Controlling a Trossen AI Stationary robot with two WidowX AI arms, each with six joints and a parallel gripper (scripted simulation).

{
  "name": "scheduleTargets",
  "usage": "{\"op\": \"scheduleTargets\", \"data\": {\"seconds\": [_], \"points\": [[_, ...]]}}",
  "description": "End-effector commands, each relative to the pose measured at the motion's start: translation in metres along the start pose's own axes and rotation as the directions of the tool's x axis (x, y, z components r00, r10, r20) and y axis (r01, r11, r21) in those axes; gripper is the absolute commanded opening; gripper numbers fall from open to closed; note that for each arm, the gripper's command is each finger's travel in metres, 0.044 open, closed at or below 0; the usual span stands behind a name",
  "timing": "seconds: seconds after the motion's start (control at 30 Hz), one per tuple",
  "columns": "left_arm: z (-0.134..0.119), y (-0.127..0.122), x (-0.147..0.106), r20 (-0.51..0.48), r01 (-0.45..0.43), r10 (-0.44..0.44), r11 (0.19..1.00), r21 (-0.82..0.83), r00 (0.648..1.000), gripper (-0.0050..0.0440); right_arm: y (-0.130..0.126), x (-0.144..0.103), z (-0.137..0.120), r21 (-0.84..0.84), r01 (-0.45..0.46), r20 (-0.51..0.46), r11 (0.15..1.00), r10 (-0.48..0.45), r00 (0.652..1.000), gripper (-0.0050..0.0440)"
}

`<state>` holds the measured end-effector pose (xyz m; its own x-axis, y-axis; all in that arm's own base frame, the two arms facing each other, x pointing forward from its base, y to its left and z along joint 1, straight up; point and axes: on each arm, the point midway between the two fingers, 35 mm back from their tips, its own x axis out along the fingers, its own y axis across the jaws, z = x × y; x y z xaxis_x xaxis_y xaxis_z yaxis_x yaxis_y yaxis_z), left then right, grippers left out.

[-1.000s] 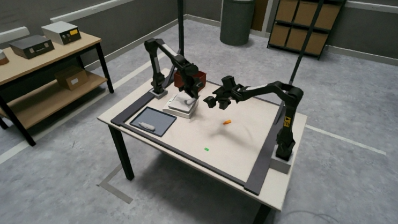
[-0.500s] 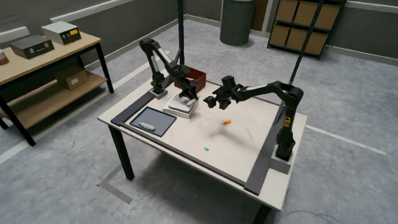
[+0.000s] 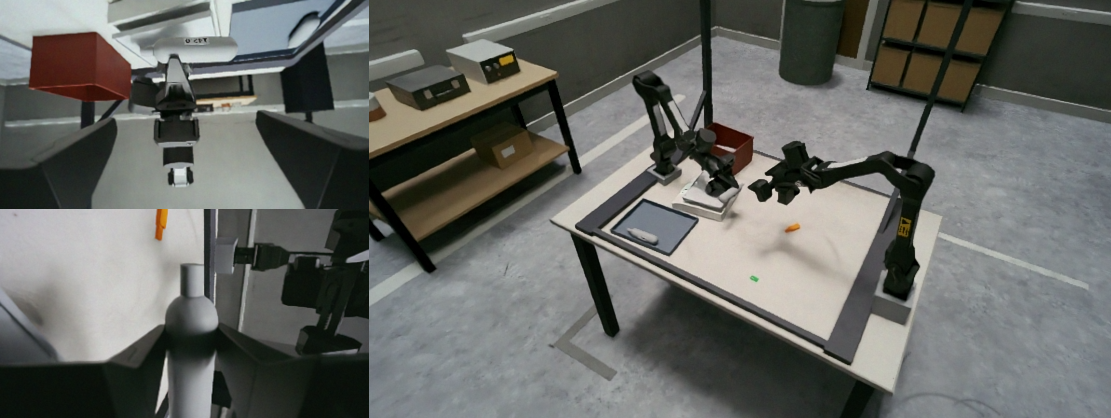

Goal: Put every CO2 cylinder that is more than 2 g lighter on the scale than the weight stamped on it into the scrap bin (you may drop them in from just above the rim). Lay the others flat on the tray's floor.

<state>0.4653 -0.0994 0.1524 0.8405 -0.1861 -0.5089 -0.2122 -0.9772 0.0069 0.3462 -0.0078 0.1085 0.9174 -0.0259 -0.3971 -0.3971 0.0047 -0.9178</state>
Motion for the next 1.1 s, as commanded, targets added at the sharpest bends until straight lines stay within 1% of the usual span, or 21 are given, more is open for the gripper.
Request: {"op": "scheduleTargets", "data": {"seconds": [0.0,0.13,0.2,0.23,0.33,0.37,0.57,0.6,0.67,0.93,1.07], "points": [[-0.011,0.000,-0.005,-0.029,0.000,0.000,1.000,0.003,1.000,0.0440,-0.010,0.002,0.000,-0.006,0.093,-0.003,0.996,-0.093,0.996,-0.0050],[-0.011,0.000,-0.005,-0.029,0.000,0.000,1.000,0.003,1.000,0.0440,-0.016,0.003,0.000,-0.005,0.172,-0.003,0.985,-0.172,0.985,-0.0050],[-0.011,0.000,-0.005,-0.029,0.000,0.000,1.000,0.003,1.000,0.0440,-0.016,0.003,0.000,-0.005,0.172,-0.003,0.985,-0.172,0.985,-0.0050],[-0.011,0.000,-0.005,-0.029,0.000,0.000,1.000,0.003,1.000,0.0440,-0.027,0.001,0.000,-0.005,0.231,-0.003,0.973,-0.231,0.973,-0.0050],[-0.011,0.000,-0.005,-0.029,0.000,0.000,1.000,0.003,1.000,0.0440,-0.043,-0.003,0.000,-0.004,0.320,-0.003,0.947,-0.320,0.947,-0.0050],[-0.011,0.000,-0.005,-0.029,0.000,0.000,1.000,0.003,1.000,0.0440,-0.047,-0.003,0.000,-0.004,0.335,-0.004,0.942,-0.335,0.942,-0.0050],[-0.011,0.000,-0.005,-0.029,0.000,0.000,1.000,0.003,1.000,0.0440,-0.051,-0.006,0.000,-0.003,0.347,-0.004,0.938,-0.347,0.938,-0.0050],[-0.011,0.000,-0.005,-0.029,0.000,0.000,1.000,0.003,1.000,0.0440,-0.059,-0.007,0.000,-0.003,0.364,-0.004,0.932,-0.364,0.932,-0.0050],[-0.011,0.000,-0.005,-0.029,0.000,0.000,1.000,0.003,1.000,0.0440,-0.062,-0.008,0.000,-0.003,0.362,-0.004,0.932,-0.362,0.932,-0.0050],[-0.011,0.000,-0.005,-0.029,0.000,0.000,1.000,0.003,1.000,0.0440,-0.064,-0.009,0.000,-0.003,0.364,-0.004,0.931,-0.364,0.931,-0.0050],[-0.016,0.000,0.007,-0.029,0.000,0.000,1.000,0.003,1.000,0.0440,-0.064,-0.009,0.000,-0.003,0.364,-0.004,0.931,-0.364,0.931,-0.0050]]}}
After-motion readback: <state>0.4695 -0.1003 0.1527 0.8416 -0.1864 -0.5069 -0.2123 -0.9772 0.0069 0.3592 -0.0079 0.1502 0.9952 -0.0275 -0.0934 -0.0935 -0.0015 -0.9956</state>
